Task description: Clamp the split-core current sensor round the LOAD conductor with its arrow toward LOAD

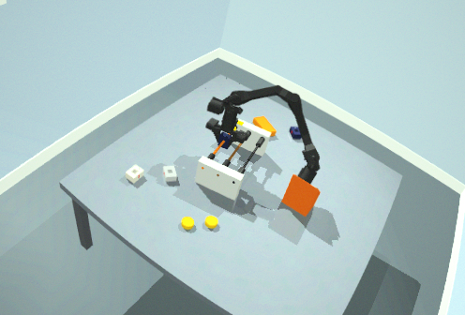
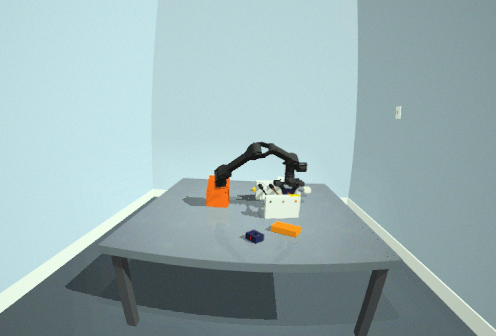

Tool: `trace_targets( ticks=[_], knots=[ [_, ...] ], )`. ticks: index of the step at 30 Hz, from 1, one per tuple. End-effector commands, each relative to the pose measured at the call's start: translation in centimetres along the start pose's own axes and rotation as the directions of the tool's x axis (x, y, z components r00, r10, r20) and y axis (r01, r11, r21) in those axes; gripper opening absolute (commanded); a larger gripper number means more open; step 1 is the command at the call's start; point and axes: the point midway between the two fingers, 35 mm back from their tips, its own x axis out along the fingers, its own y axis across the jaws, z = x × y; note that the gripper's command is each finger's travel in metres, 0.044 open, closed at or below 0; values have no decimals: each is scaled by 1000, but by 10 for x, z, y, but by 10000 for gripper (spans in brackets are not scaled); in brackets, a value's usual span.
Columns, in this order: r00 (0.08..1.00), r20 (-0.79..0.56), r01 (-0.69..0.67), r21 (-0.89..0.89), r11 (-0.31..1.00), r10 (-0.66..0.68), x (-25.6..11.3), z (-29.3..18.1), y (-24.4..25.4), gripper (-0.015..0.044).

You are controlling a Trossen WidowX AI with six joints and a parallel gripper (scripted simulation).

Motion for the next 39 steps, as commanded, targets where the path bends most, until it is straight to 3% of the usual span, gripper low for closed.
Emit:
trace_targets(
  ticks=[1,16,23,32,39],
  knots=[
    [1000,0,1,-1,1000,-1,0,0,0,257],
    [1000,0,1,-1,1000,-1,0,0,0,257],
    [1000,0,1,-1,1000,-1,0,0,0,440],
    [1000,0,1,-1,1000,-1,-2,0,0,440],
    [1000,-1,-5,-7,1000,5,-94,0,1,440]
  ],
)
